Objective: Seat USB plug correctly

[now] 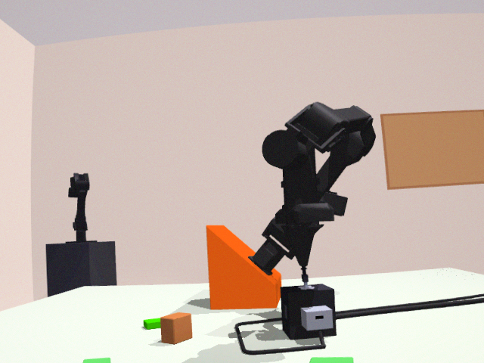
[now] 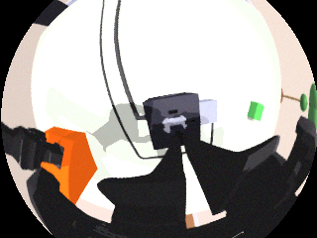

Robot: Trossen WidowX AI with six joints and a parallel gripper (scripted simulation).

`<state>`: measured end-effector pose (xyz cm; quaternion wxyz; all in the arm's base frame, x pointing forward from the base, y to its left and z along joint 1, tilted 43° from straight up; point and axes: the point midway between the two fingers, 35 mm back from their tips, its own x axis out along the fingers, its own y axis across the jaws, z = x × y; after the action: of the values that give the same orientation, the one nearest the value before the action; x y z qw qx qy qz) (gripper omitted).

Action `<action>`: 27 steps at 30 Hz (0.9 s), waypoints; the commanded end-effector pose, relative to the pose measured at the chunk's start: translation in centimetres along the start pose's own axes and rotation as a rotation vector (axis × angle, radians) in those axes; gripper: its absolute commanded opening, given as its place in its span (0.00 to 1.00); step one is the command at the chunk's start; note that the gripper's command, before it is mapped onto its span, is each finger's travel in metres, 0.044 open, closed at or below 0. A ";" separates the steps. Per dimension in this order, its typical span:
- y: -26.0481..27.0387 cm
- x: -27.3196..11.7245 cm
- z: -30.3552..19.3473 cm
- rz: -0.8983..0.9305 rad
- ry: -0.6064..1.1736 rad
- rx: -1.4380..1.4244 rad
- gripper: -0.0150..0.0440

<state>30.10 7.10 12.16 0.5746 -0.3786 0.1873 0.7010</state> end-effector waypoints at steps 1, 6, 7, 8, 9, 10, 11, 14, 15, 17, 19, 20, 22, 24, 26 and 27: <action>0.0 0.0 0.0 -0.002 0.002 0.002 0.25; 0.0 0.1 0.0 -0.002 0.002 0.002 0.25; 0.0 0.1 0.0 -0.002 0.002 0.002 0.25; 0.0 0.1 0.0 -0.002 0.002 0.002 0.25; 0.0 0.1 0.0 -0.002 0.002 0.002 0.25; 0.0 0.1 0.0 -0.002 0.002 0.002 0.25; 0.0 0.1 0.0 -0.002 0.002 0.002 0.25; 0.0 0.2 0.0 -0.002 0.002 0.002 0.25; 0.0 0.2 0.0 -0.002 0.002 0.002 0.25; 0.0 0.2 0.0 -0.002 0.002 0.002 0.25; 0.0 0.2 0.0 -0.002 0.002 0.002 0.25; 0.0 0.2 0.0 -0.002 0.002 0.002 0.25; 0.0 0.3 0.0 -0.002 0.002 0.002 0.25; 0.0 0.3 0.0 -0.002 0.002 0.002 0.25; 0.0 0.3 0.0 -0.002 0.002 0.002 0.25; 0.0 0.3 0.0 -0.002 0.002 0.002 0.25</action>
<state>30.07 7.30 11.92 0.5744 -0.3789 0.1877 0.7009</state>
